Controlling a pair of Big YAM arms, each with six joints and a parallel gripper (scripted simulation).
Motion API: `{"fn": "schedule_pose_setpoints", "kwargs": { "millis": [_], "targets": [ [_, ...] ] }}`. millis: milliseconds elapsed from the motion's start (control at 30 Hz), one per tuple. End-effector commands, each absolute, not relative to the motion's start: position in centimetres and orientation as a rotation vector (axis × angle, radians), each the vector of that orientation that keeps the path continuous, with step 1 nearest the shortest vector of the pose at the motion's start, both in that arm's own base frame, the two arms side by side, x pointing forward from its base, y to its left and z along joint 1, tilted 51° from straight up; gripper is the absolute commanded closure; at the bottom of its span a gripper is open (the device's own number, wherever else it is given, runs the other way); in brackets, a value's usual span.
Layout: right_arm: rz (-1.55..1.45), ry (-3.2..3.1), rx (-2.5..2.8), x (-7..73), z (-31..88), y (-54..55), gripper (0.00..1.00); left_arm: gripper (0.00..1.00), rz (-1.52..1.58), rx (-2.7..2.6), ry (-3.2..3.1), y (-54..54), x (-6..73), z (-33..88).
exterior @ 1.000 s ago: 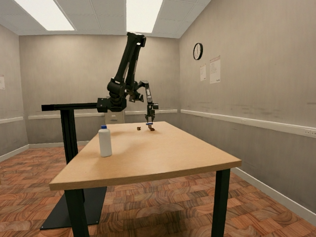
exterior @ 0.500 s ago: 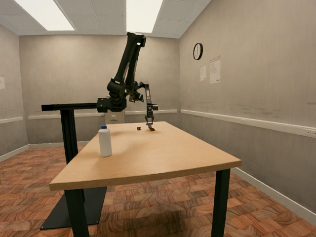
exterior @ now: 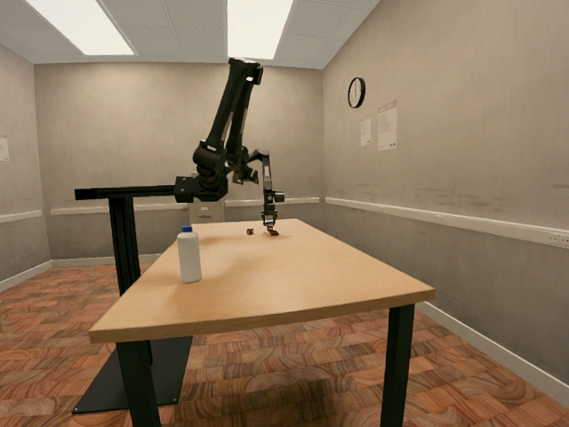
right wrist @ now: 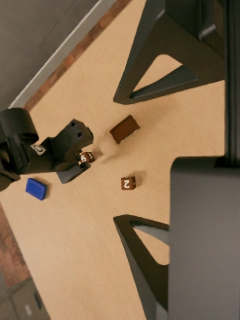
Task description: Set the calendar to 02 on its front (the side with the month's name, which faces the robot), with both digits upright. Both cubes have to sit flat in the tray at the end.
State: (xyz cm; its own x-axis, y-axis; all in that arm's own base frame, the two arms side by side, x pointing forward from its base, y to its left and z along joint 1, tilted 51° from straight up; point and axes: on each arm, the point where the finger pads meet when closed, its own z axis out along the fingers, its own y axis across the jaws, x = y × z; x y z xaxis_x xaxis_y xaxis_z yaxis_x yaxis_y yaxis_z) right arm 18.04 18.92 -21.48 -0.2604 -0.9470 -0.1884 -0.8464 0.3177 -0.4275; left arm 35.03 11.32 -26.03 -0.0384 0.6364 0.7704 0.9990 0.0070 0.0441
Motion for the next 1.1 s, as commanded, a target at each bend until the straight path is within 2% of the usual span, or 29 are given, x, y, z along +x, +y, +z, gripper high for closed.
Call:
{"fn": "schedule_pose_setpoints", "kwargs": {
  "millis": [0,200,233,400,433,567,600,667,867,933,967,1067],
  "targets": [
    [-0.313,2.157,-1.58,18.7,-21.6,20.3,0.0,0.45,-0.84,-1.686,-1.723,12.0,35.2,-26.4],
    [-0.313,2.157,-1.58,18.7,-21.6,20.3,0.0,0.45,-0.837,-1.686,-1.721,12.6,35.1,-27.0],
    [-0.313,2.157,-1.58,18.7,-21.6,20.3,0.0,0.53,-0.839,-1.686,-1.722,12.6,35.2,-26.9],
    [-0.313,2.157,-1.58,18.7,-21.6,20.3,0.0,0.57,-0.86,-1.703,-1.718,11.9,35.9,-26.4],
    [-0.313,2.157,-1.58,18.7,-21.6,20.3,0.0,0.62,-0.86,-1.703,-1.718,11.9,35.9,-26.4],
    [-0.313,2.157,-1.58,18.7,-21.6,20.3,0.0,0.62,-0.86,-1.703,-1.718,11.9,35.9,-26.4],
    [-0.313,2.157,-1.58,18.7,-21.6,20.3,0.0,0.66,-0.86,-1.703,-1.718,11.9,35.9,-26.4],
    [-0.313,2.157,-1.58,18.7,-21.6,20.3,0.0,0.66,-0.86,-1.703,-1.718,11.9,35.9,-26.4],
    [-0.313,2.157,-1.58,18.7,-21.6,20.3,0.0,0.74,-0.853,-1.699,-1.722,11.8,35.7,-26.4],
    [-0.313,2.157,-1.58,18.7,-21.6,20.3,0.0,0.97,-0.864,-1.704,-1.72,11.5,35.7,-26.6],
    [-0.313,2.157,-1.58,18.7,-21.6,20.3,0.0,1.0,-0.864,-1.704,-1.72,11.5,35.7,-26.6],
    [-0.313,2.157,-1.58,18.7,-21.6,20.3,0.0,1.0,-0.864,-1.704,-1.72,11.5,35.7,-26.6]
  ]
}}
